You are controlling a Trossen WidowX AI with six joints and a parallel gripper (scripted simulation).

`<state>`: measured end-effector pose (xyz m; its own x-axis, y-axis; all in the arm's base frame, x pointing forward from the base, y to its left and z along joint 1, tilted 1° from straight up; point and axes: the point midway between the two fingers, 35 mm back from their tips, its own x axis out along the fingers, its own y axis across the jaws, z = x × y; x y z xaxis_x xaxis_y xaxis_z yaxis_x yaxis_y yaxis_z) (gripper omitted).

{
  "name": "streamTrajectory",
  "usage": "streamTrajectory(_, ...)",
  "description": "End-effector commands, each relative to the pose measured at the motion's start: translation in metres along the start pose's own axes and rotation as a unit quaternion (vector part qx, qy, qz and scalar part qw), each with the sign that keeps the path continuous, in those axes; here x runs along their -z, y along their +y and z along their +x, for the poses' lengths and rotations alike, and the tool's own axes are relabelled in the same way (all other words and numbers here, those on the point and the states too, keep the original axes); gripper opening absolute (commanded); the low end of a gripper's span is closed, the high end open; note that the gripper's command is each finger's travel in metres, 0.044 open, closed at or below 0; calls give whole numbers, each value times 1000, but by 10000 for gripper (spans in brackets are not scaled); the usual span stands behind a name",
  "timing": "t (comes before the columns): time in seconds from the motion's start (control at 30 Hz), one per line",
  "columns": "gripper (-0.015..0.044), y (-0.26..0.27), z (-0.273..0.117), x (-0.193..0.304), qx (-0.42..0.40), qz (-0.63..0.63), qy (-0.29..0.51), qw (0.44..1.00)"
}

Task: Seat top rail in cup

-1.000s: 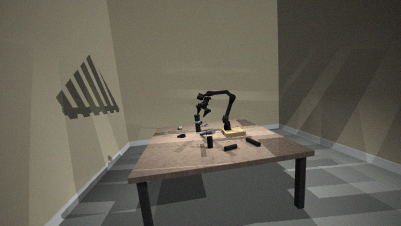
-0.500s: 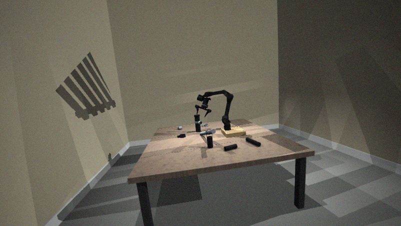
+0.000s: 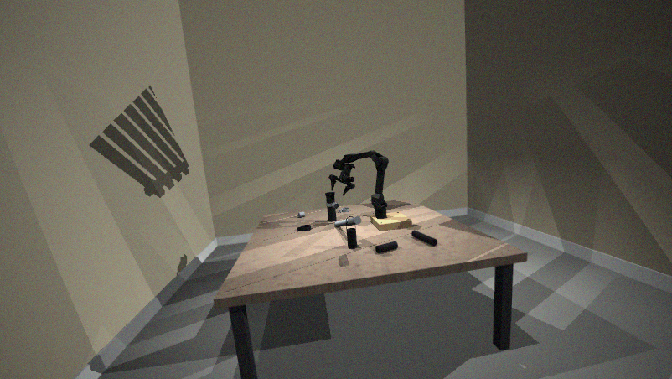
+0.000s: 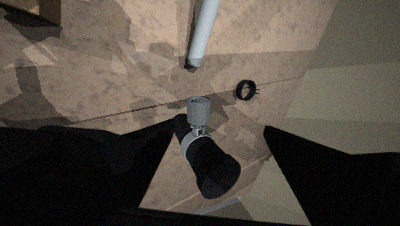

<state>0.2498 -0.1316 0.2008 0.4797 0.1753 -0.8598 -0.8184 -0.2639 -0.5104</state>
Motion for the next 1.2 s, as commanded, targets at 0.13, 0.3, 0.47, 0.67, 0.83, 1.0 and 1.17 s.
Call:
streamTrajectory(0.13, 440, 3, 7, 3, 6, -18, -1, 1000)
streamTrajectory(0.3, 440, 25, 46, 3, 6, -17, 0, 1000)
streamTrajectory(0.47, 440, 29, 54, 3, 6, -18, -1, 1000)
streamTrajectory(0.67, 440, 29, 60, 4, 6, -18, -1, 1000)
streamTrajectory(0.83, 440, 29, 69, 4, 6, -18, -1, 1000)
streamTrajectory(1.0, 440, 28, 77, 5, 6, -18, -1, 1000)
streamTrajectory(1.17, 440, 28, 85, 5, 6, -18, -1, 1000)
